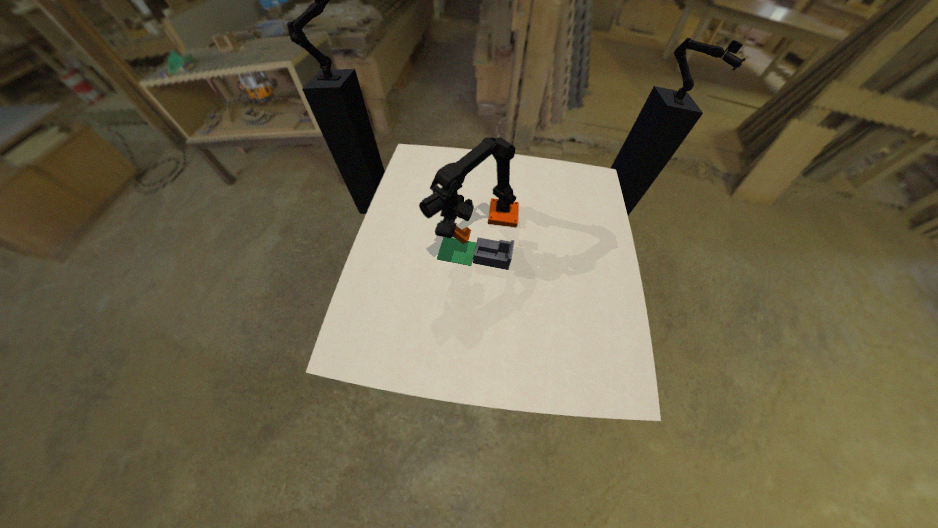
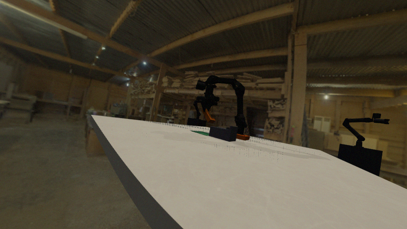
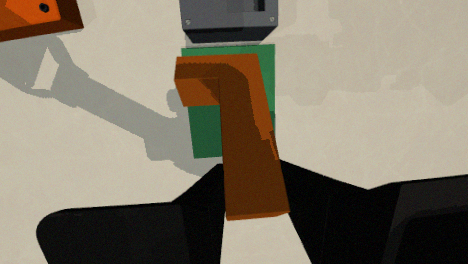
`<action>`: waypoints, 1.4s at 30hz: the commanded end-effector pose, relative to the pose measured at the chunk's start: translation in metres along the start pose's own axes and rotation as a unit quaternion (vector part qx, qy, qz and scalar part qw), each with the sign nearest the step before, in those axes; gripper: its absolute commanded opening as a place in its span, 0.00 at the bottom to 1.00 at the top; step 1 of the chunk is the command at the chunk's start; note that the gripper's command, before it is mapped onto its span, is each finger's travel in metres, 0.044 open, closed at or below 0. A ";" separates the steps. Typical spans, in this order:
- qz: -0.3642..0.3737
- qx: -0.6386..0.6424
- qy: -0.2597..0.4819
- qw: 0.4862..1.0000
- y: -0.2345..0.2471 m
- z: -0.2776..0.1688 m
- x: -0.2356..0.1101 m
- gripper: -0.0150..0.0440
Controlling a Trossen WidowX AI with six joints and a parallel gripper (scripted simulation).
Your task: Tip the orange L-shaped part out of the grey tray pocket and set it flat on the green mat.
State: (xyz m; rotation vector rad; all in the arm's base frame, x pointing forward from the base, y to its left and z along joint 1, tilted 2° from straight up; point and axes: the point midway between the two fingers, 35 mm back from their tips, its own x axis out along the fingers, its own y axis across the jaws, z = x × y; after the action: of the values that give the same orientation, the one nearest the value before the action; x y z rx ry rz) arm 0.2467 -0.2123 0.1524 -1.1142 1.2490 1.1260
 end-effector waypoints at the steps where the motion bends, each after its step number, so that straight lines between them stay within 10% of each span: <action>1: 0.002 -0.003 0.001 1.000 0.000 -0.002 0.004 0.25; 42: 0.002 -0.003 0.001 1.000 0.000 -0.002 0.069 0.25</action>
State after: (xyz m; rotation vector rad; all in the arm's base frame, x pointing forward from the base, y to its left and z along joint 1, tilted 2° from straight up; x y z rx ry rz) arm 0.2475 -0.2132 0.0892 -1.1171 1.2480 1.1260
